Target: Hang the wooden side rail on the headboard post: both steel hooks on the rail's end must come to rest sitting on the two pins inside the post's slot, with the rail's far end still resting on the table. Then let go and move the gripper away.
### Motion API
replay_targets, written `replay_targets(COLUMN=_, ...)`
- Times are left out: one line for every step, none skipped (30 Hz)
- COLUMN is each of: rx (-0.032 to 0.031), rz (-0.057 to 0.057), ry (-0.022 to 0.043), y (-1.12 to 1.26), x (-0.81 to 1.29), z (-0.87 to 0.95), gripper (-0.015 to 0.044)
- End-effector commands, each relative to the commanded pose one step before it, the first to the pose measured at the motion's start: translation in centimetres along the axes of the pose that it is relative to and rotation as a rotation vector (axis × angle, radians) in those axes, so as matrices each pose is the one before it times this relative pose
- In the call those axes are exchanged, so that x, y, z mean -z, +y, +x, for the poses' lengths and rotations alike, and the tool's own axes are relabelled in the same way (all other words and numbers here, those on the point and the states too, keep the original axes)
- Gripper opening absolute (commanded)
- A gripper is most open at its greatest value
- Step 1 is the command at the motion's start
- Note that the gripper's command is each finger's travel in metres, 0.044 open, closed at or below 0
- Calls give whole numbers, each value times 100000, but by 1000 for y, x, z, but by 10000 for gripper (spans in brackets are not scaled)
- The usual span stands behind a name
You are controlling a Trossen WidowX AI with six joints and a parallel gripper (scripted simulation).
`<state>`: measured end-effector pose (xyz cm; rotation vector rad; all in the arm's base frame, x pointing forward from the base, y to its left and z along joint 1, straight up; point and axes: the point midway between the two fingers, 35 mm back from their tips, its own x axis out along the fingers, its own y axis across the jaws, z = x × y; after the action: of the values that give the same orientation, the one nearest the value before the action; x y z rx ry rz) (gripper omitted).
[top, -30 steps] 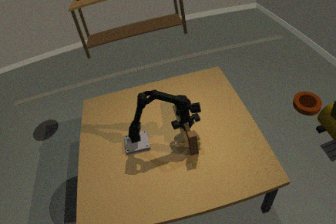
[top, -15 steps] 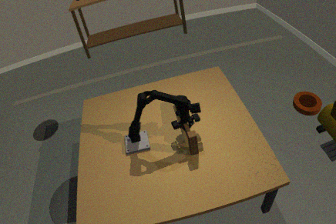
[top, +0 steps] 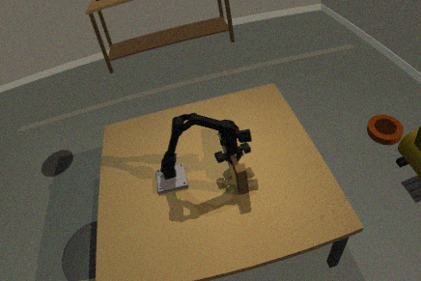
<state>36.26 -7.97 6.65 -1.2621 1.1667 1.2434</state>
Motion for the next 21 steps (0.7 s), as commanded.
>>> replay_targets(rx=1243, rz=-884, ry=277, y=-137, x=69, z=-431, gripper=0)
replay_targets(rx=1, rz=0, ry=1, y=-6, x=8, z=-8, gripper=0)
replay_targets(rx=1, rz=0, ry=1, y=-6, x=8, z=-8, gripper=0)
replay_targets(rx=1, rz=0, ry=1, y=-6, x=8, z=-8, gripper=0)
replay_targets(rx=1, rz=0, ry=1, y=-6, x=8, z=-8, gripper=0)
replay_targets(rx=1, rz=0, ry=1, y=-6, x=8, z=-8, gripper=0)
replay_targets(rx=1, rz=0, ry=1, y=-6, x=8, z=-8, gripper=0)
replay_targets(rx=1, rz=0, ry=1, y=-6, x=8, z=-8, gripper=0)
replay_targets(rx=1, rz=0, ry=1, y=-6, x=8, z=-8, gripper=0)
replay_targets(rx=1, rz=0, ry=1, y=-6, x=8, z=-8, gripper=0)
replay_targets(rx=1, rz=0, ry=1, y=-6, x=8, z=-8, gripper=0)
replay_targets(rx=1, rz=0, ry=1, y=-6, x=8, z=-8, gripper=0)
replay_targets(rx=1, rz=0, ry=1, y=-6, x=8, z=-8, gripper=0)
replay_targets(rx=0, rz=0, ry=1, y=-5, x=8, z=-8, gripper=0)
replay_targets(rx=0, rz=0, ry=1, y=-5, x=7, z=-7, gripper=0)
replay_targets(rx=0, rz=0, ry=1, y=-5, x=11, z=2, gripper=0)
replay_targets(rx=0, rz=0, ry=1, y=-2, x=10, z=10, gripper=0)
replay_targets(rx=0, rz=0, ry=1, y=4, x=10, z=10, gripper=0)
replay_targets(rx=-1, rz=0, ry=1, y=11, x=9, z=11, gripper=0)
replay_targets(rx=-1, rz=0, ry=1, y=13, x=10, z=12, gripper=0)
replay_targets(rx=-1, rz=0, ry=1, y=13, x=10, z=12, gripper=0)
